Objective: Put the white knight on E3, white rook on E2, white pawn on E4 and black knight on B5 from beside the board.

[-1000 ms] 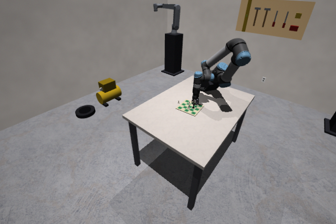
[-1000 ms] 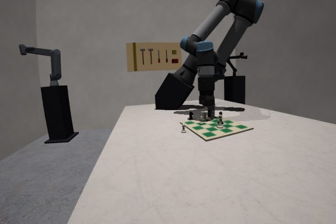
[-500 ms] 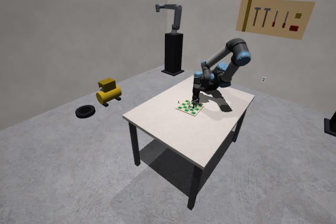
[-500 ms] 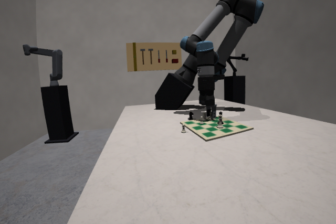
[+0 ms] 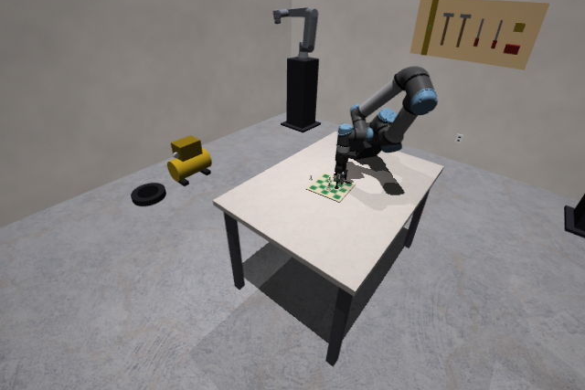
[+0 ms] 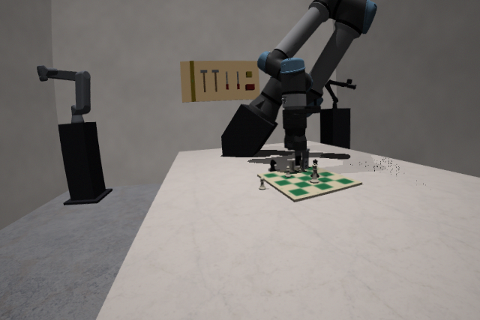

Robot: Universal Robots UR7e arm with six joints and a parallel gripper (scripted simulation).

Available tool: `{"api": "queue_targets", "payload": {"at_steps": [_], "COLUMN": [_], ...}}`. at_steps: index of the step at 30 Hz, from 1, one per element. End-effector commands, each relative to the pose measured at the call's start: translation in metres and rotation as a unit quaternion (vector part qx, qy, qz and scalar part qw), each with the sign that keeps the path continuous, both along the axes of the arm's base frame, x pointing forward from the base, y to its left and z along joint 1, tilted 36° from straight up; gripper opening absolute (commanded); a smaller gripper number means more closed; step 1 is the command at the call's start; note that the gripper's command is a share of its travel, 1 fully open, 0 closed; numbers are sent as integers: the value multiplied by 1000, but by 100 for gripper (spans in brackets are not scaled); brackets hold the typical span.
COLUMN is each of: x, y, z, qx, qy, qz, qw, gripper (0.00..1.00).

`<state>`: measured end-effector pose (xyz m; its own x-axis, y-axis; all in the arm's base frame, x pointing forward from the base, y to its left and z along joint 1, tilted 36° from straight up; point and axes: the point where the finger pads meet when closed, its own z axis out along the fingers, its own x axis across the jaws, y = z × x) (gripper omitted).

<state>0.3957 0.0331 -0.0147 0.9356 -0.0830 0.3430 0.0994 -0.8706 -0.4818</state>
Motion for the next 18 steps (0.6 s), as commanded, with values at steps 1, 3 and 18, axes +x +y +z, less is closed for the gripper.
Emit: {"api": "queue_targets", "payload": {"at_steps": [1, 3, 18], "x": [-1, -2, -14], "y": [-2, -3, -21], "z": [2, 5, 35], "qx": [0, 0, 0], "qy": [0, 0, 0], "qz": [0, 0, 0], "qw": [1000, 1000, 1000], "gripper": [73, 73, 73]}}
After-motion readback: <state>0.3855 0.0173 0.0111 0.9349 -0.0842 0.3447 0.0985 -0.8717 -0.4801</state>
